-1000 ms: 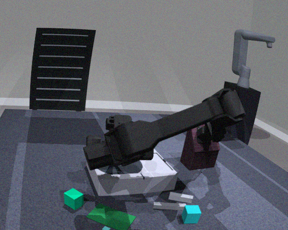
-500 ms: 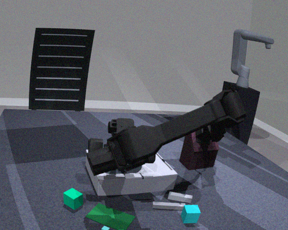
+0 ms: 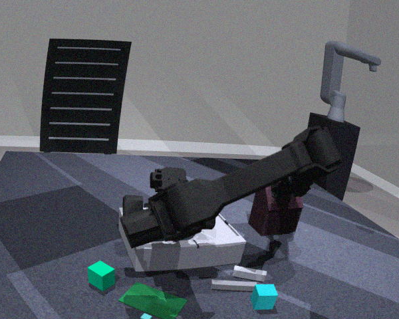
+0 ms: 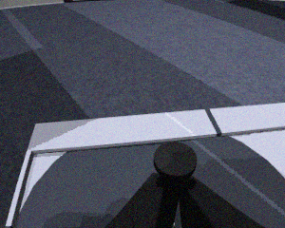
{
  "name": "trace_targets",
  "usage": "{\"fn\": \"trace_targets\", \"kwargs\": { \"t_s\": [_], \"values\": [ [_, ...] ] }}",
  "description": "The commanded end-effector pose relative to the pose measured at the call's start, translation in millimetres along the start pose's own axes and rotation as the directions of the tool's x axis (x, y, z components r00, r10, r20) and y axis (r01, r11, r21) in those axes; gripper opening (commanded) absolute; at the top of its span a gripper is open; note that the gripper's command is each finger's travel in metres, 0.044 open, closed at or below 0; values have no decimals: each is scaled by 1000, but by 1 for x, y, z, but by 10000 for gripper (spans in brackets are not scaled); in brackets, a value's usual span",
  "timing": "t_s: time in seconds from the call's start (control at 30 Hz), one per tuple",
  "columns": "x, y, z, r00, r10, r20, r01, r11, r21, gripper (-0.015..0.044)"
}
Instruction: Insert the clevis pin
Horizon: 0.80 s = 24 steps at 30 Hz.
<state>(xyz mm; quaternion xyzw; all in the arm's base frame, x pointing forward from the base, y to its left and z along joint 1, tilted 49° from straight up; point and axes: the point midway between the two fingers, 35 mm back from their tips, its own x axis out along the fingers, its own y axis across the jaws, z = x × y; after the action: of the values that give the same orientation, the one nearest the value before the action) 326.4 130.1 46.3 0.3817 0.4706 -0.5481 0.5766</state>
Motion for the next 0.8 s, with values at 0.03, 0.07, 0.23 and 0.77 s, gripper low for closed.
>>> {"fn": "trace_targets", "kwargs": {
  "t_s": [0.03, 0.07, 0.23, 0.77],
  "values": [
    [1, 0, -1, 1000, -1, -3, 1, 1000, 2, 0],
    [1, 0, -1, 1000, -1, -3, 1, 1000, 2, 0],
    [1, 0, -1, 1000, -1, -7, 1, 1000, 2, 0],
    [0, -1, -1, 1000, -1, -3, 1, 1000, 2, 0]
  ]
}}
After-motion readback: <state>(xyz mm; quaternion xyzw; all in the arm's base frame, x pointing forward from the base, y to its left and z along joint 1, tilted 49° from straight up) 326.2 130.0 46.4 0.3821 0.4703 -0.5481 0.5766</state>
